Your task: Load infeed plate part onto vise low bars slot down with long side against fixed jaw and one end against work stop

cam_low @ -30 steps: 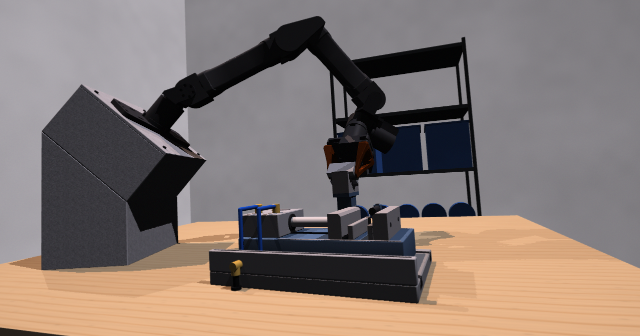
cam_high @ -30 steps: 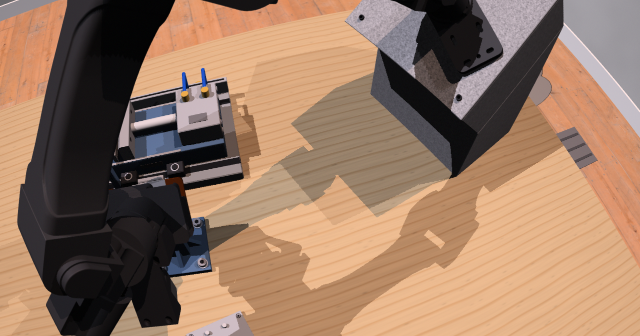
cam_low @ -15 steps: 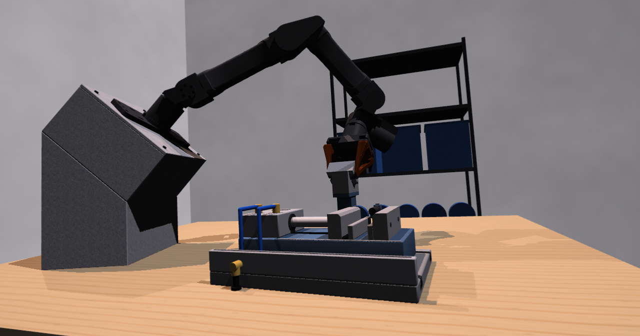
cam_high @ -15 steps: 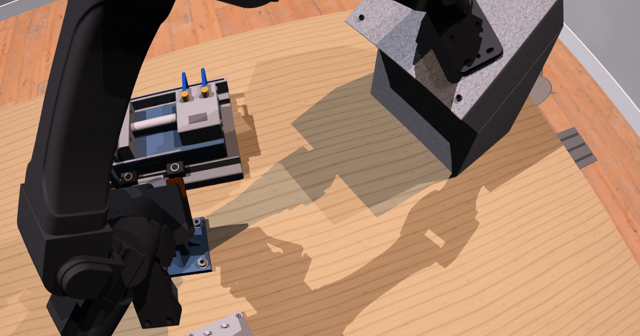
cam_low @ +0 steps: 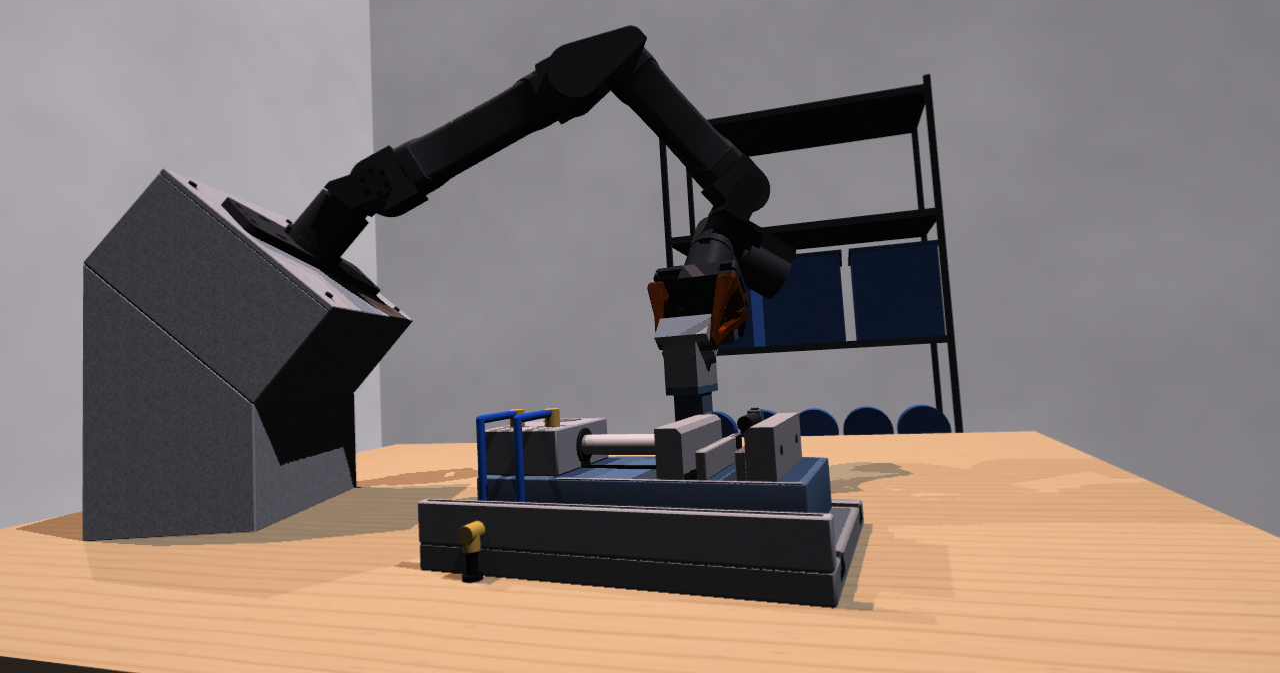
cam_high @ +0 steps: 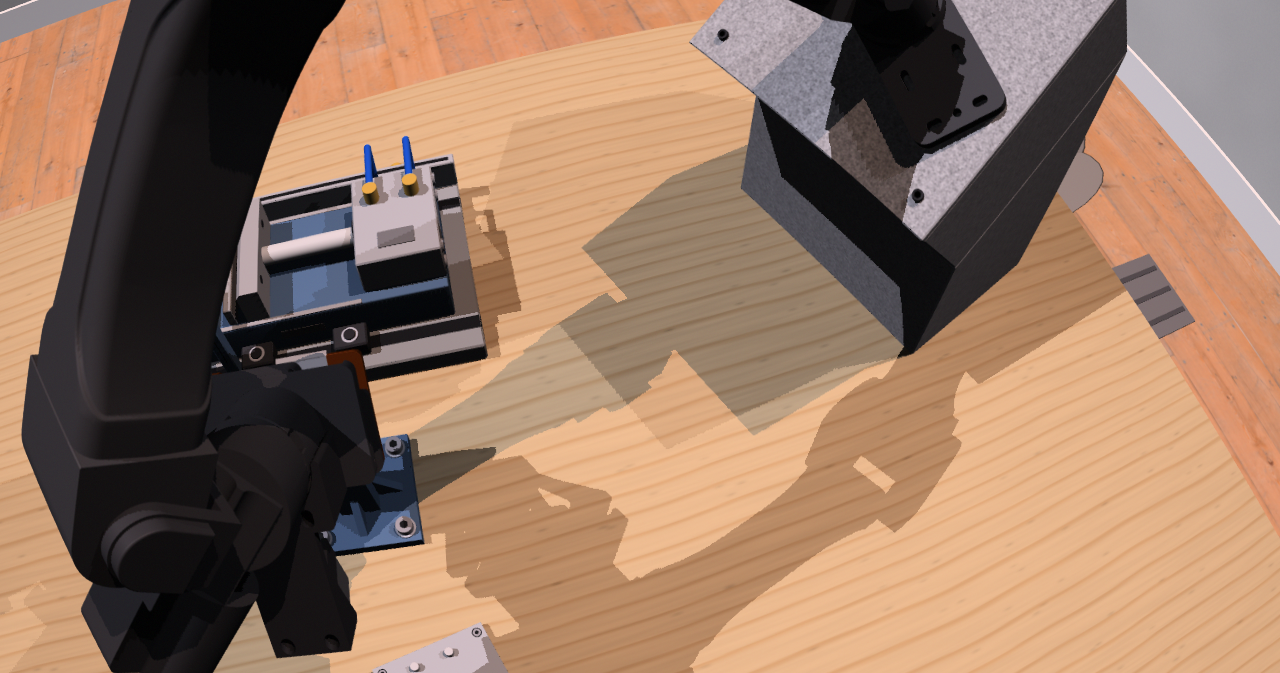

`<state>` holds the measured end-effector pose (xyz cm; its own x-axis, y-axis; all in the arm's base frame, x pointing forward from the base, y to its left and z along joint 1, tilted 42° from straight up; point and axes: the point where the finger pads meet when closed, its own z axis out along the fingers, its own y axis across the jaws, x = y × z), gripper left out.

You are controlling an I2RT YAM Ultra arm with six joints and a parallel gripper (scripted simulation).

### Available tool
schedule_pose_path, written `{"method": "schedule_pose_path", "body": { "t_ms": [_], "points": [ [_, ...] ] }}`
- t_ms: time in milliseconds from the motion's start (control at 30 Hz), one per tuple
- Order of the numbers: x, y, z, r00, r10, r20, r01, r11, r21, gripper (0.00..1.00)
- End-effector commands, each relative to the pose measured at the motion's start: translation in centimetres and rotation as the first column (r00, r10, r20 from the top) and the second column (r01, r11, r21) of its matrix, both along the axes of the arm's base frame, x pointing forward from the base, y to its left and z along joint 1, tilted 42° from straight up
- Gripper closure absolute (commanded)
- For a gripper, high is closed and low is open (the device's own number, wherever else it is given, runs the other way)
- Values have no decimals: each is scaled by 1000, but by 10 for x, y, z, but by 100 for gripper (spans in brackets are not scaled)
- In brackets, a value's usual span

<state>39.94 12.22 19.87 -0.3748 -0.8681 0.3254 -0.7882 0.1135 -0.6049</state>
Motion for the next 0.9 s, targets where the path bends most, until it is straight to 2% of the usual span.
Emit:
{"method": "schedule_pose_path", "body": {
  "t_ms": [0, 867],
  "points": [
    [-12, -4, 15, 1000, 5, 9, -5, 1000, -9, 100],
    [-18, -7, 25, 1000, 3, 15, -3, 1000, -5, 100]
  ]
}}
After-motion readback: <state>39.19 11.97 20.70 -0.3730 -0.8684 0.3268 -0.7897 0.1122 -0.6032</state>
